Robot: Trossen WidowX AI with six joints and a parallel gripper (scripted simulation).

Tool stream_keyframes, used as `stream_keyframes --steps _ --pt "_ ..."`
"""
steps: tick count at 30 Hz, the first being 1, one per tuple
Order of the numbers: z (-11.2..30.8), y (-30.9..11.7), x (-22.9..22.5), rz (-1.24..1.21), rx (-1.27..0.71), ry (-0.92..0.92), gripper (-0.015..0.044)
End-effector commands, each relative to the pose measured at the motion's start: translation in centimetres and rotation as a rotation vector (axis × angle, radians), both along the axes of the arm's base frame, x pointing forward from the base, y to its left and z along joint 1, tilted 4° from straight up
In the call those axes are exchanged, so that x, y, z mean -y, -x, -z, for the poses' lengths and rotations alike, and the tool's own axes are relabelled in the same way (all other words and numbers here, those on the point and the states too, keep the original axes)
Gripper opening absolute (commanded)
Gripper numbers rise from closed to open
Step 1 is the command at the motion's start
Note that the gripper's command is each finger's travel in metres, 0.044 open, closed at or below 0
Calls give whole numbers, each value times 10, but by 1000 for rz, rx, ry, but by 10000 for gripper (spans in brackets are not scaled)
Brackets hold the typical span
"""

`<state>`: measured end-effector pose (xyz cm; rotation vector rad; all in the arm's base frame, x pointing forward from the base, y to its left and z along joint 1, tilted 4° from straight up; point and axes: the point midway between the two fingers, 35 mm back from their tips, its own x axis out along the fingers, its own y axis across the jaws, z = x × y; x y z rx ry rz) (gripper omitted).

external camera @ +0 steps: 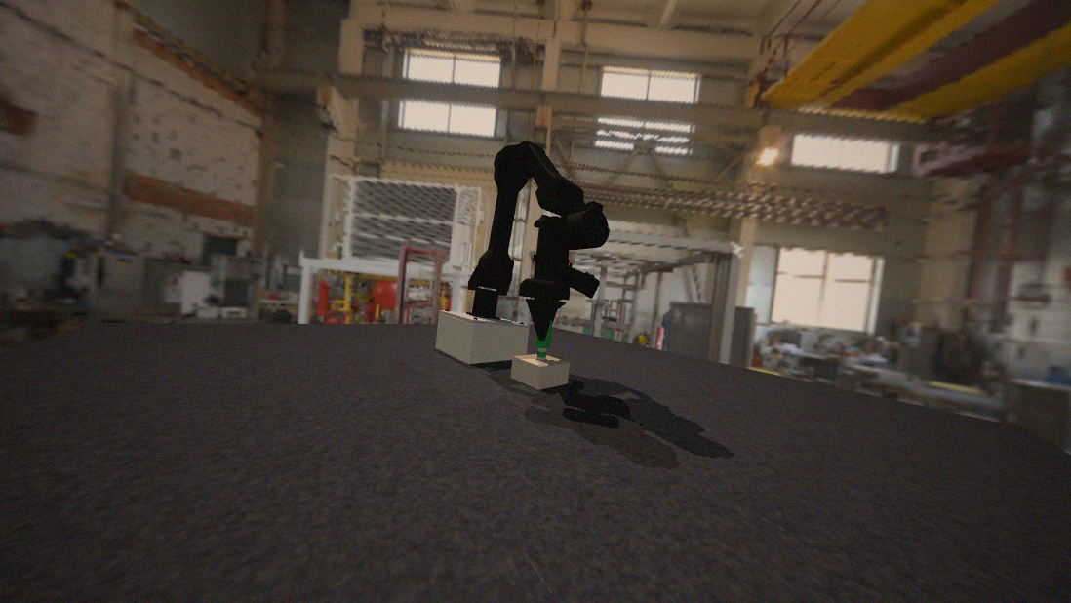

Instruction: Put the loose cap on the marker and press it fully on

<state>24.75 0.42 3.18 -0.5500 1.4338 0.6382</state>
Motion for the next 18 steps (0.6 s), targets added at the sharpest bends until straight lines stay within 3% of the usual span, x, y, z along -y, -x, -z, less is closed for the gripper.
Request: stream_keyframes --steps 1,9,12,18 --pt "0 0 0 0 0 0 236" --pt "0 0 0 0 0 0 440" --pt "-9 -1 1 0 0 0 440" --pt "-75 2 6 0 0 0 440"
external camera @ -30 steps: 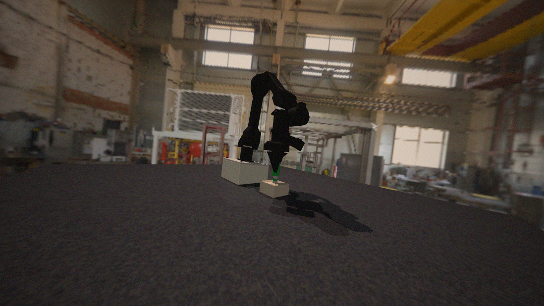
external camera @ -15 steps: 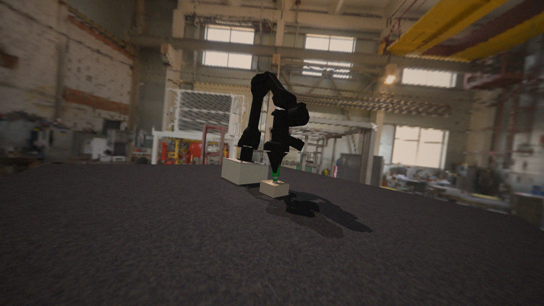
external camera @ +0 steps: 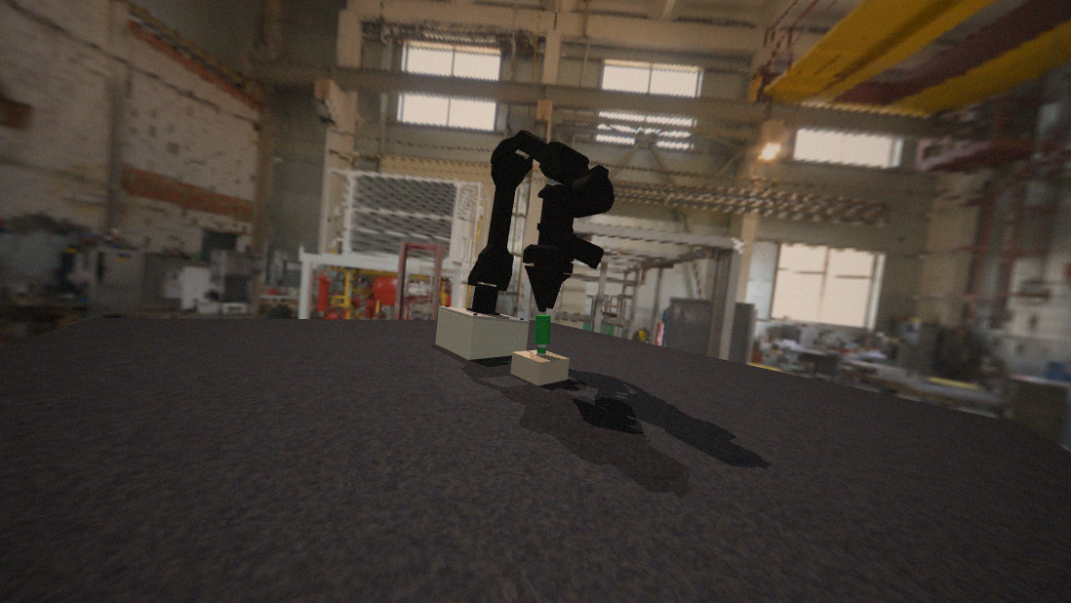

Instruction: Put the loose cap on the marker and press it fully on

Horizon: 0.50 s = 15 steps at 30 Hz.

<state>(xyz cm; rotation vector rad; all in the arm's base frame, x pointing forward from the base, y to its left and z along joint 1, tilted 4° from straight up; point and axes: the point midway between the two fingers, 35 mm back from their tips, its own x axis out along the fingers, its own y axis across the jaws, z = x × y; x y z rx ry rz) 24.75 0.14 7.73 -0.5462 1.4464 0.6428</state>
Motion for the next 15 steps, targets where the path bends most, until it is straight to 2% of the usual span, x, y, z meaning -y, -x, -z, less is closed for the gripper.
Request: stream_keyframes --steps 1,4,7,12,15 --pt "-30 2 3 0 14 1 440" --pt "-30 2 3 0 14 1 440" --pt "-27 2 3 126 5 -2 361" --pt "-20 4 5 563 -26 -13 230" --pt "-19 5 5 619 -30 -15 151"
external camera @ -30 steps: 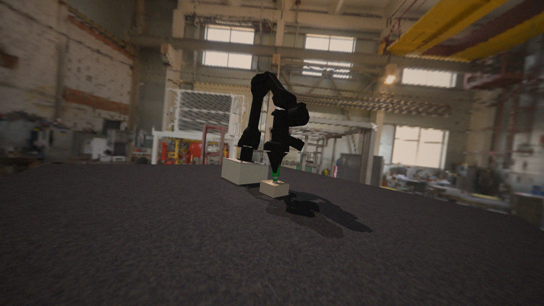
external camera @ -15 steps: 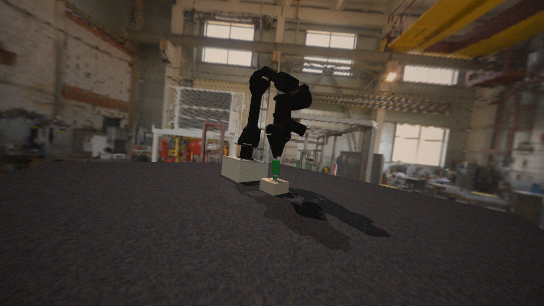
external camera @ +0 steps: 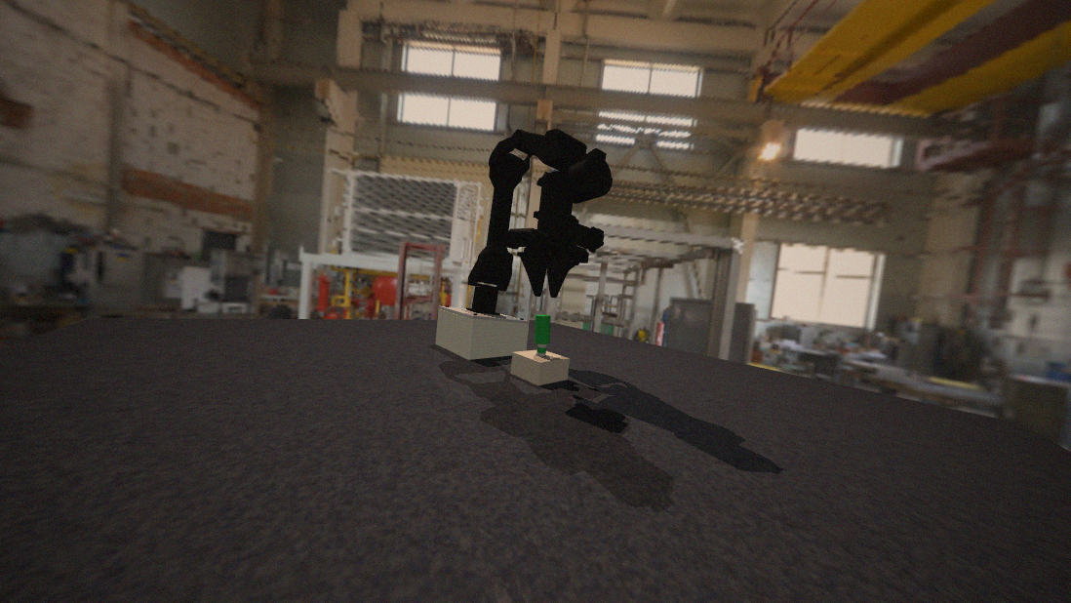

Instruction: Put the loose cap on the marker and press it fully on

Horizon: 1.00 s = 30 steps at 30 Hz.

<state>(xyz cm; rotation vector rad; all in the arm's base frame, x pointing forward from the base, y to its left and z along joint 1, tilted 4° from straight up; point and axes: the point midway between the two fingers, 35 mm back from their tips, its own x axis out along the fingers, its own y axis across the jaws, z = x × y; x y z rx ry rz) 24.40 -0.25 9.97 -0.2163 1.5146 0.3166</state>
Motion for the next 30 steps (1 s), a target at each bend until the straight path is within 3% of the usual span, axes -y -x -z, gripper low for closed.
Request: stream_keyframes --steps 1,6,30 --pt "3 1 1 196 -12 -8 125" --pt "3 1 1 196 -12 -8 0" --pt "20 1 0 196 -12 -8 0"
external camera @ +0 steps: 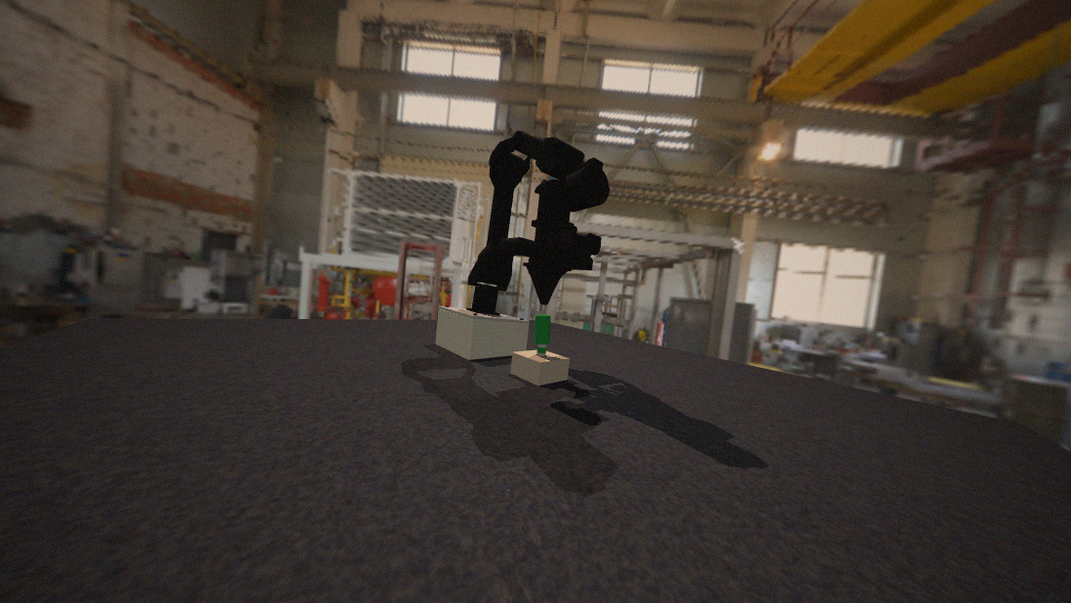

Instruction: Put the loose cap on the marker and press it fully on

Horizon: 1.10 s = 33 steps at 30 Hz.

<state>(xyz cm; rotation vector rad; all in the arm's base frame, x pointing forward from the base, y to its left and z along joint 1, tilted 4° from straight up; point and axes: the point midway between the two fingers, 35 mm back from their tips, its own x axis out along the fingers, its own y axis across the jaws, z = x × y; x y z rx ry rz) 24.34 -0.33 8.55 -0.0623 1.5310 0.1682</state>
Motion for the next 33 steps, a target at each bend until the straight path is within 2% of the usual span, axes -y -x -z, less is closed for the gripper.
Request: stream_keyframes --steps 1,16,26,33 --pt "7 0 -1 3 -2 -2 0" --pt "28 0 -3 3 -2 -3 0" --pt "22 -3 -3 0 9 -4 0" --pt "-57 -2 3 0 10 -3 0"
